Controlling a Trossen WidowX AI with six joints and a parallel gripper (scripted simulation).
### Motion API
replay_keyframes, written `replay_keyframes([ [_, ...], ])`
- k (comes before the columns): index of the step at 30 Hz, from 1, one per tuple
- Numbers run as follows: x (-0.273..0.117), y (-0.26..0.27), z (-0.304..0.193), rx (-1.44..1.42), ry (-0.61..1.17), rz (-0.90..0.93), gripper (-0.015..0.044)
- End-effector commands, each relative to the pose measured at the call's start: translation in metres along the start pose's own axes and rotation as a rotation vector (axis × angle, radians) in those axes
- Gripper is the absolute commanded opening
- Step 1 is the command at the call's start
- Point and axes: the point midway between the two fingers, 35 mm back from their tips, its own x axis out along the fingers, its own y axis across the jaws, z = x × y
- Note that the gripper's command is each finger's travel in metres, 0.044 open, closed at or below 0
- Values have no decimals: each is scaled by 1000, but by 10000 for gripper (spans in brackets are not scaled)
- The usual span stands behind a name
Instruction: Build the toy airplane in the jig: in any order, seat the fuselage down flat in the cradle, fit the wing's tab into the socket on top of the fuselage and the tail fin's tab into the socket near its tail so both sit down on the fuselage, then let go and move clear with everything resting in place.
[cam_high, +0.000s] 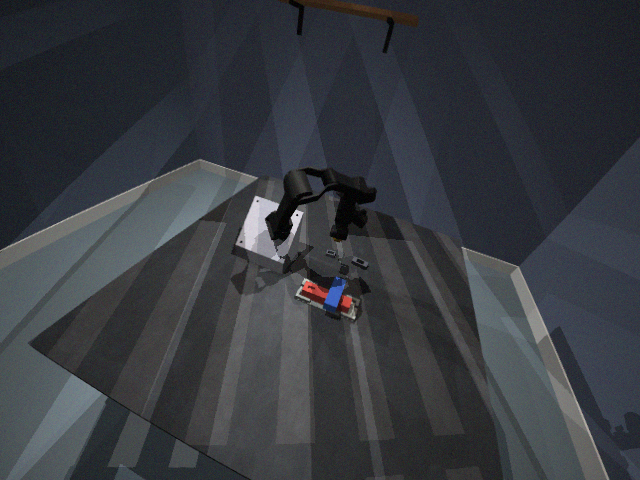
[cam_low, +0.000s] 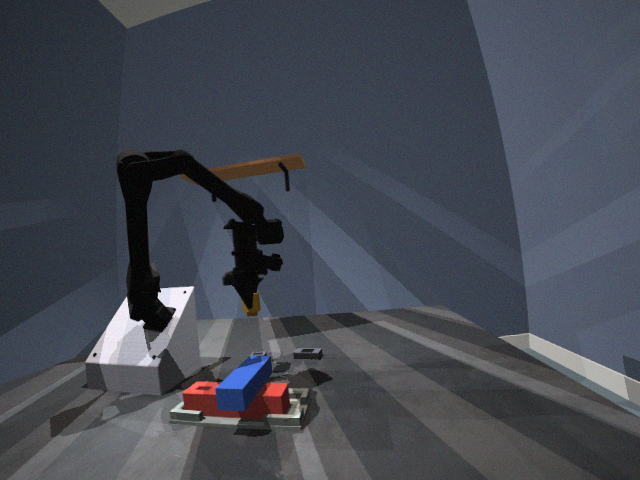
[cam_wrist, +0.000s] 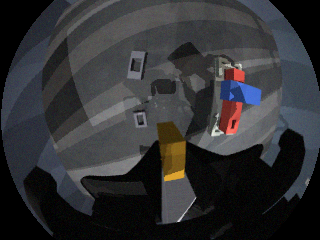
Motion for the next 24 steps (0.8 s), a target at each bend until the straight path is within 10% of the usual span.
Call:
replay_keyframes([
  [1, 1, -13, 2, 1, -6, 3, 0],
  [24, 12, -89, 5, 36, -20, 13, 0],
])
